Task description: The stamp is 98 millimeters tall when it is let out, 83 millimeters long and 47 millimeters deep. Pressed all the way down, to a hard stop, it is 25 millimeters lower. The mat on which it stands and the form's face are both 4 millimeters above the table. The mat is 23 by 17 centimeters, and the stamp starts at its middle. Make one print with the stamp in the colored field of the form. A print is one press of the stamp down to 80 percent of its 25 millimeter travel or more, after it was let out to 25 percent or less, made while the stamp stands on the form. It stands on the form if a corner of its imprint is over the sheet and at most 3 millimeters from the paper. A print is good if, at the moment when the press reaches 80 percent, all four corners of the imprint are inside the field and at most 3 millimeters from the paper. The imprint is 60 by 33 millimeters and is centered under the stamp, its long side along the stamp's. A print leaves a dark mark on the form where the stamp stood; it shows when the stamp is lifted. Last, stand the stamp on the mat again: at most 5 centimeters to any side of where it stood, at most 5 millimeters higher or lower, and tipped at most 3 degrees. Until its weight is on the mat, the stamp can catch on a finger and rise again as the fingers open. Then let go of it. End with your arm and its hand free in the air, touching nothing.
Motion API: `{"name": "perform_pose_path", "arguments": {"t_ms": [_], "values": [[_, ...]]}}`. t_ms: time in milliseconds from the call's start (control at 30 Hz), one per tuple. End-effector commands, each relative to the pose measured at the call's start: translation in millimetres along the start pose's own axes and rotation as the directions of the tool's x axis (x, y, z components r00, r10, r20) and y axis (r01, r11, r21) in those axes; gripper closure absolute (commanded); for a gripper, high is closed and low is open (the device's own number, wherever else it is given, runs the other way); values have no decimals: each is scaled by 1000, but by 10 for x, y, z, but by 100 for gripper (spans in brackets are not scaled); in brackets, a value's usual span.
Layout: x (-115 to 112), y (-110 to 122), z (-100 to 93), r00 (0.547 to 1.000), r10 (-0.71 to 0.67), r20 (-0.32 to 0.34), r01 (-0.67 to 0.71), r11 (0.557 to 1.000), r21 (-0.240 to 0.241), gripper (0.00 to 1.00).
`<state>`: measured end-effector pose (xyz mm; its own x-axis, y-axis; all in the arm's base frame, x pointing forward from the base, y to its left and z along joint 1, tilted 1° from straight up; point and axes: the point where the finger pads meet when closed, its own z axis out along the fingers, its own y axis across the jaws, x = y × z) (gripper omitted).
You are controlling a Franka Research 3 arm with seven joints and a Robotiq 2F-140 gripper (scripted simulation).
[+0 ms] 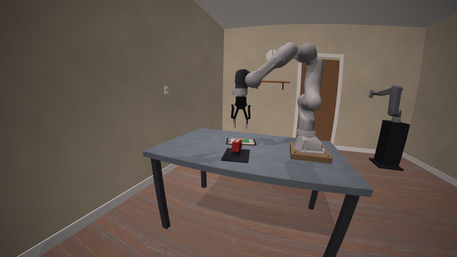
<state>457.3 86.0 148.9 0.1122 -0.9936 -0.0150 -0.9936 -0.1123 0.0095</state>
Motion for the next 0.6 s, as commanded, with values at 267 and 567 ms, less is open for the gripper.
{"name": "perform_pose_path", "arguments": {"t_ms": [267, 567], "values": [[-1045, 39, 158, 998, 64, 2, -64, 998, 14, 48], [-1201, 52, 183, 998, 64, 2, -64, 998, 14, 48]]}}
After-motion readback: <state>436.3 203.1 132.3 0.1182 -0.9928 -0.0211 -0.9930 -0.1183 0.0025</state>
